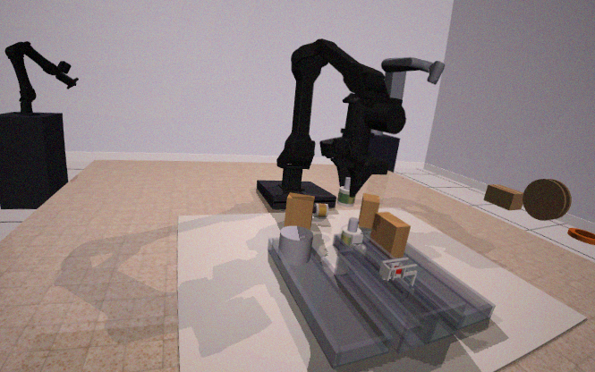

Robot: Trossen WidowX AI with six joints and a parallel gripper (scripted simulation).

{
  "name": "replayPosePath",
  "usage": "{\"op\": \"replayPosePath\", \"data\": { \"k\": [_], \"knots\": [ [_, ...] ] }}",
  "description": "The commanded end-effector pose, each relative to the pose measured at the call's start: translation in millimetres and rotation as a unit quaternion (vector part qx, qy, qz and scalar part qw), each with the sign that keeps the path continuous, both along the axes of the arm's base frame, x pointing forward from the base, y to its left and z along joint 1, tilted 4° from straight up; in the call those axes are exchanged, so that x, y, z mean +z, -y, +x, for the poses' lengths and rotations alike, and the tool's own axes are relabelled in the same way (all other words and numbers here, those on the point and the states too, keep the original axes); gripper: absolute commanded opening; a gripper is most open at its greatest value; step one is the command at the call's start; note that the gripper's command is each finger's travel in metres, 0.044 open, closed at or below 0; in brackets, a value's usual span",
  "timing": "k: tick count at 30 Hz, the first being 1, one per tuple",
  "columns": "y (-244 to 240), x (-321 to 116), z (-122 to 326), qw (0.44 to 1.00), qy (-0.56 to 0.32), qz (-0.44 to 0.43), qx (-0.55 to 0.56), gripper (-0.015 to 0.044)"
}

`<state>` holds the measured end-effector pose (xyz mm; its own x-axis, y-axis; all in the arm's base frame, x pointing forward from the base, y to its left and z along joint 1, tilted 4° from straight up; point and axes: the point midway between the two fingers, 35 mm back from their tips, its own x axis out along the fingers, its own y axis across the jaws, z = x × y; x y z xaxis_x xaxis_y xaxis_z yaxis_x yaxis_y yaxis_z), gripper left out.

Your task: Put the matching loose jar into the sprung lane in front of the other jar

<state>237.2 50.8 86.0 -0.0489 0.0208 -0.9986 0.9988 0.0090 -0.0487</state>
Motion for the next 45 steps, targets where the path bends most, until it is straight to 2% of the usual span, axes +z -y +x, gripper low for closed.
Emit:
{"op": "replayPosePath", "data": {
  "k": [1, 9, 23, 34, 45],
  "knots": [
    [1, 25, -2, 1.0, 0.005, 0.002, 0.001, 0.0],
    [3, 40, -4, 1.0, 0.005, 0.003, 0.012, 0.0],
    [10, 25, 13, 0.973, 0.01, 0.012, 0.23, 0.0],
    [17, 14, 26, 0.918, 0.014, 0.019, 0.396, 0.0],
    [25, 1, 38, 0.835, 0.017, 0.025, 0.55, 0.0]
  ]
}}
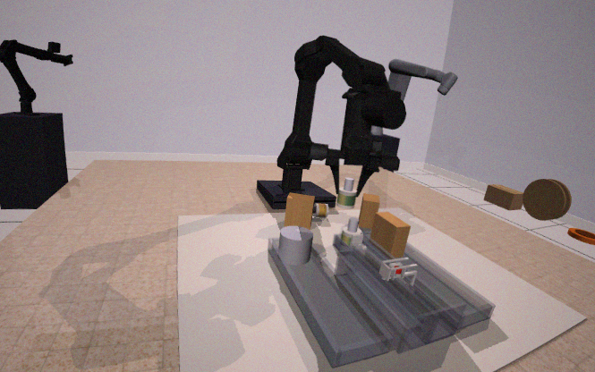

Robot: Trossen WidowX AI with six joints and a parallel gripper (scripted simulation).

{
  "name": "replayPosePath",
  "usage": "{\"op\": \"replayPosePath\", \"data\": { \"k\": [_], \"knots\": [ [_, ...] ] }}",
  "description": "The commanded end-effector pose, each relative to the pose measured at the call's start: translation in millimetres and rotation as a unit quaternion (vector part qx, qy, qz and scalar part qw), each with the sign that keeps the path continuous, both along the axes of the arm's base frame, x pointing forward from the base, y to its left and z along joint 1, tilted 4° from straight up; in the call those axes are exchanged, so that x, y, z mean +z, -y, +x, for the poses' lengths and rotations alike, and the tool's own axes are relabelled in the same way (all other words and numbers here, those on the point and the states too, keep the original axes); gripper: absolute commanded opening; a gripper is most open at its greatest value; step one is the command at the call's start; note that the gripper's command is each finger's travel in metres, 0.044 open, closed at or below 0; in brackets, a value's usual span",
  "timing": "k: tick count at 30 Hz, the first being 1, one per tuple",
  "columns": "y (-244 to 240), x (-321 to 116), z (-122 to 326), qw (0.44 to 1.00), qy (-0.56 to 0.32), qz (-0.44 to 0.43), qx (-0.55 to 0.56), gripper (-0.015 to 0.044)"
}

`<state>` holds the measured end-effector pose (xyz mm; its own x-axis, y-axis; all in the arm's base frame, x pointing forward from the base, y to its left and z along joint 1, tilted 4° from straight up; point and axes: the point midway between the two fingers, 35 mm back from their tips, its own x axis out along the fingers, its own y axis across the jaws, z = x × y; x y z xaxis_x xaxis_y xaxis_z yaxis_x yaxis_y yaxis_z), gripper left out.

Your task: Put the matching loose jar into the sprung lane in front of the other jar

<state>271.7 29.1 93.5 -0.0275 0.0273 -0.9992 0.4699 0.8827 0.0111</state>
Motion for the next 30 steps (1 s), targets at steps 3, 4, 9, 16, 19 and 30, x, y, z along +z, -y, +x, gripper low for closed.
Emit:
{"op": "replayPosePath", "data": {
  "k": [3, 4, 9, 16, 19, 30],
  "knots": [
    [5, -10, 7, 0.996, -0.002, 0.001, 0.094, 0.0],
    [6, -11, 8, 0.994, -0.001, 0.001, 0.11, 0.0],
    [10, -17, 13, 0.982, 0.001, 0.004, 0.188, 0.0],
    [13, -21, 17, 0.97, 0.002, 0.005, 0.242, 0.0],
    [13, -21, 17, 0.97, 0.002, 0.005, 0.242, 0.0],
    [12, -44, 16, 0.97, 0.002, 0.005, 0.242, 0.0]
  ]
}}
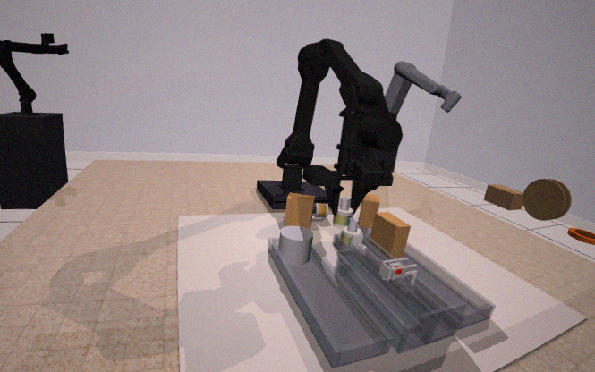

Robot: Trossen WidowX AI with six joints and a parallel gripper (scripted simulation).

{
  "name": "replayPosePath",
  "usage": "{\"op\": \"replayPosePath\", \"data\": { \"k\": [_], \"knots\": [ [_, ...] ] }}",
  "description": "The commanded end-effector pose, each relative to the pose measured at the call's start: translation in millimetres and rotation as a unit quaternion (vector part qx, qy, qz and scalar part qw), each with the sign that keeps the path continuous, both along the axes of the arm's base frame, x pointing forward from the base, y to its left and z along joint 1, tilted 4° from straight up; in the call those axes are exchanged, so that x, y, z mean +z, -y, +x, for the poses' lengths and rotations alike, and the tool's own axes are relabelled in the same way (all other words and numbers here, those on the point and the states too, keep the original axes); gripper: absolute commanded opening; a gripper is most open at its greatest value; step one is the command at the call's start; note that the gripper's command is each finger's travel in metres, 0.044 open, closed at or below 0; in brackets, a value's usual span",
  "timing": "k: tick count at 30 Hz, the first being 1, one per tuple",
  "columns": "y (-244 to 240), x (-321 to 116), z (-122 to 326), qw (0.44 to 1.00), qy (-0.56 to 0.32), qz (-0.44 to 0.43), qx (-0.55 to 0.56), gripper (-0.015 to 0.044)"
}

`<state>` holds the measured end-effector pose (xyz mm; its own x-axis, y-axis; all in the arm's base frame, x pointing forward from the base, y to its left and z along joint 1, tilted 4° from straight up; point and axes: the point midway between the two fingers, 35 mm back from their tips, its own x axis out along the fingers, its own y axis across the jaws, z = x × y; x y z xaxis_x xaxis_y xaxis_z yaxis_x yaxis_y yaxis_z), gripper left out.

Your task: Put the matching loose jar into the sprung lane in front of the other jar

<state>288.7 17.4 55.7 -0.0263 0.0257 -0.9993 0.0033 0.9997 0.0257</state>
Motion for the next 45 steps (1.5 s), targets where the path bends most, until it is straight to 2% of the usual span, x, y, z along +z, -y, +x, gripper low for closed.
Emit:
{"op": "replayPosePath", "data": {
  "k": [1, 45],
  "knots": [
    [0, -6, -1, 1.0, -0.004, -0.002, 0.002, 0.0],
    [0, -8, 20, 1.0, -0.004, -0.002, 0.002, 0.0]
  ]
}}
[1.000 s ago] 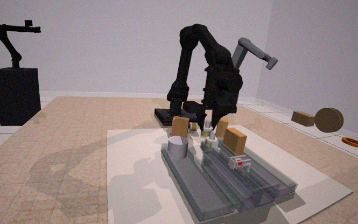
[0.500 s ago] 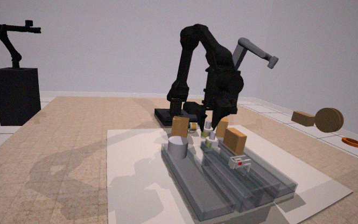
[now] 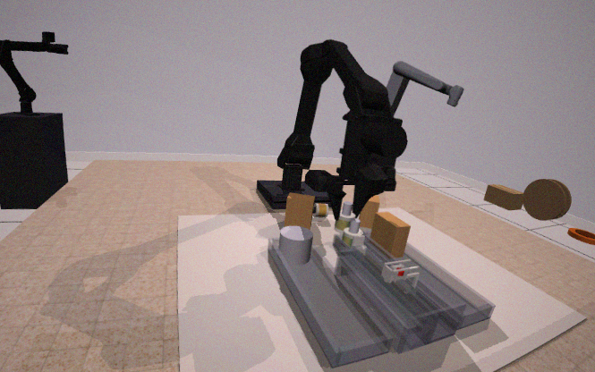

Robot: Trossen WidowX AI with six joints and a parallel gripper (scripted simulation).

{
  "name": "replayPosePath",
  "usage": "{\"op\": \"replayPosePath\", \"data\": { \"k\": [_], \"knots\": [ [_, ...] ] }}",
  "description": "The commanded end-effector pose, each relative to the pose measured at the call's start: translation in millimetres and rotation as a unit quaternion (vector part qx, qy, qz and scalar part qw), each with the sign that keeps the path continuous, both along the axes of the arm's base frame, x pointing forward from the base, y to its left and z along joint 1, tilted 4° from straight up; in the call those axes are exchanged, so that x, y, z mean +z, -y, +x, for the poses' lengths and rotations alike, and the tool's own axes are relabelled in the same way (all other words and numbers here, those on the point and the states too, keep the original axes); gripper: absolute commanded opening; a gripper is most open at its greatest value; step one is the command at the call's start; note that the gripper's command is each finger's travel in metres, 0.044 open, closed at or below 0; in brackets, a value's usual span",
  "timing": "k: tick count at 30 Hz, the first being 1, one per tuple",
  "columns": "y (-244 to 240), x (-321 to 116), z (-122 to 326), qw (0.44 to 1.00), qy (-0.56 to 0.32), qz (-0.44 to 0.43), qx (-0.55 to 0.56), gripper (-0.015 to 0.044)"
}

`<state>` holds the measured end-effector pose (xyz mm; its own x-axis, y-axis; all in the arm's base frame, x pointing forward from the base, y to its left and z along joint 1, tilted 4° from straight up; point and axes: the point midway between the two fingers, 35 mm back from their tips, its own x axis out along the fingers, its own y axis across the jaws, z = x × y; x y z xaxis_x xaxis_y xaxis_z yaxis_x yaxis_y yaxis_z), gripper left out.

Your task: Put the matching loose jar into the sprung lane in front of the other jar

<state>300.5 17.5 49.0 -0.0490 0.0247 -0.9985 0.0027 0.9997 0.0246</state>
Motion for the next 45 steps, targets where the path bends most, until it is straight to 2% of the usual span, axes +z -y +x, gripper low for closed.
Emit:
{"op": "replayPosePath", "data": {
  "k": [1, 45],
  "knots": [
    [0, -1, 8, 1.0, 0.008, -0.001, 0.002, 0.0],
    [0, -3, 30, 1.0, 0.009, -0.001, 0.002, 0.0]
  ]
}}
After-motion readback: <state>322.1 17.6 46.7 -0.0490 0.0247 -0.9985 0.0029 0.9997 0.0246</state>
